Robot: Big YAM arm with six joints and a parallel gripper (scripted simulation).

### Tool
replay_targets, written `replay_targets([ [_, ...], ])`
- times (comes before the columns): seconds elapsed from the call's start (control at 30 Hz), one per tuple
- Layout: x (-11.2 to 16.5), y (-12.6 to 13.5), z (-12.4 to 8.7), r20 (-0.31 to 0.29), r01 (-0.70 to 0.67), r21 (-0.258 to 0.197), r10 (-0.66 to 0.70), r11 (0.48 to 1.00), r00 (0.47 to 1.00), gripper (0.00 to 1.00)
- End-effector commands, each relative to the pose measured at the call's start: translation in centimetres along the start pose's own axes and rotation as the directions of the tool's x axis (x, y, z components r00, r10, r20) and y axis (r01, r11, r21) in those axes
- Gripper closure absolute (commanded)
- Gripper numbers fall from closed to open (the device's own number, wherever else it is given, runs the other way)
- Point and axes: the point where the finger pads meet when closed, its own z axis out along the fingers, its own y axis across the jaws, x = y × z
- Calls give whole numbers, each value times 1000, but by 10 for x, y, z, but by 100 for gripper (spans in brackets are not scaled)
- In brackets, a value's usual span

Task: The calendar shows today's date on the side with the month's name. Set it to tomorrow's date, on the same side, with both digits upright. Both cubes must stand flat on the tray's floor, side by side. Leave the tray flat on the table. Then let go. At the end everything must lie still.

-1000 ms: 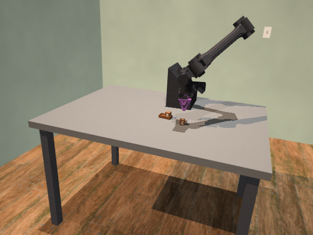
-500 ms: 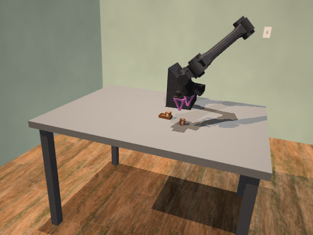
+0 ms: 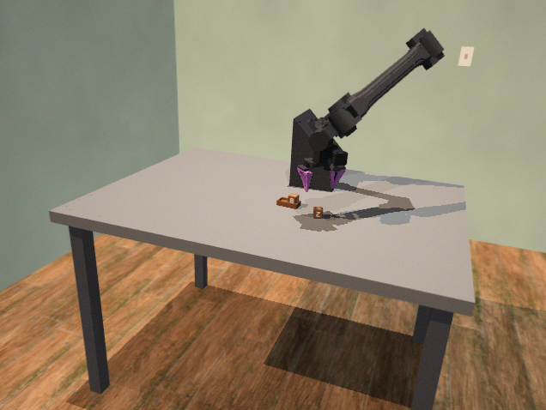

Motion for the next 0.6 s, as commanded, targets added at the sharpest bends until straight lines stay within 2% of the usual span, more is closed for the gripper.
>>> replay_targets([
  [0.0, -21, -1, -6, 30, -139, 17, 138, 990, 990, 0],
  [0.07, -18, -1, -3, 25, -258, 11, 258, 966, 966, 0],
  [0.1, -18, -1, -3, 25, -261, 11, 261, 965, 965, 0],
  [0.2, -14, -2, 0, 20, -384, 6, 383, 924, 923, 0],
  [0.4, -12, -2, 1, 17, -448, 4, 448, 894, 894, 0],
  [0.43, -12, -2, 1, 17, -448, 4, 448, 894, 894, 55],
  [0.57, -12, -2, 1, 17, -448, 4, 448, 894, 894, 55],
])
